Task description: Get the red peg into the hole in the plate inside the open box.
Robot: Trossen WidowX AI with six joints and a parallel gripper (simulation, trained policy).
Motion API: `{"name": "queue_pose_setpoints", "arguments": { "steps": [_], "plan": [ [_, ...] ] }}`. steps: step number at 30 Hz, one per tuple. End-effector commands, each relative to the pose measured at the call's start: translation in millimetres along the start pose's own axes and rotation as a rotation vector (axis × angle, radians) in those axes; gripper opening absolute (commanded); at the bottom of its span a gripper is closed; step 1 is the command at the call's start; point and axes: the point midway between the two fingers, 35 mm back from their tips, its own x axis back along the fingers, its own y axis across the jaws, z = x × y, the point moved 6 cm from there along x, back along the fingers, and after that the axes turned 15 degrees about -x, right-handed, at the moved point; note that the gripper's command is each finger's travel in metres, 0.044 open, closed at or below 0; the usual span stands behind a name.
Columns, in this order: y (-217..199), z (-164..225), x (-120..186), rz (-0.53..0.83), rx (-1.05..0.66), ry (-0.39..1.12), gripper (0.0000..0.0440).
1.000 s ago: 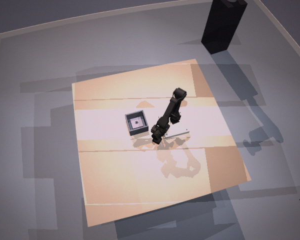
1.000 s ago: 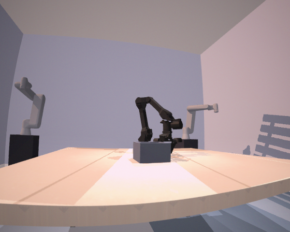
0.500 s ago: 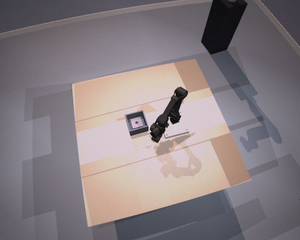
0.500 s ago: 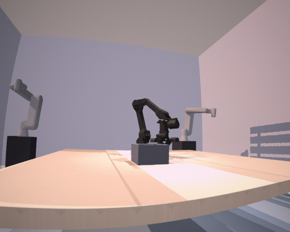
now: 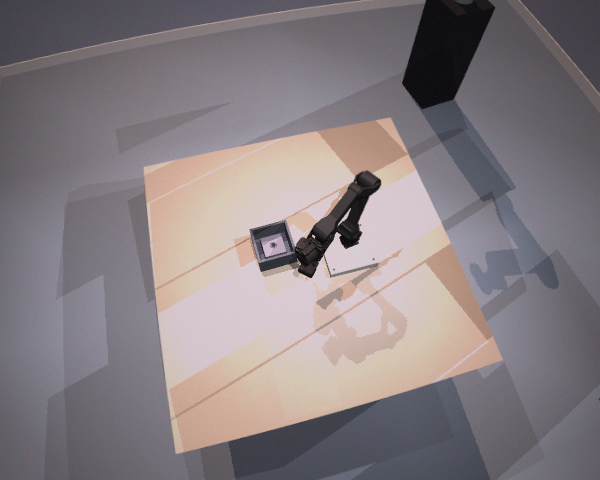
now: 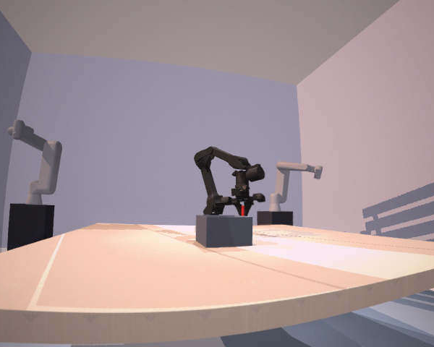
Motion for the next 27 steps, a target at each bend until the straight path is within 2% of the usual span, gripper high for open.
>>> {"name": "queue_pose_setpoints", "arguments": {
  "steps": [1, 12, 27],
  "plan": [
    [4, -9, 10, -0.021, 0.007, -0.026, 0.0],
    [18, -47, 37, -0.059, -0.008, -0.097, 0.0],
    [26, -101, 33, -0.06, -0.105, -0.144, 0.0]
  ]
}}
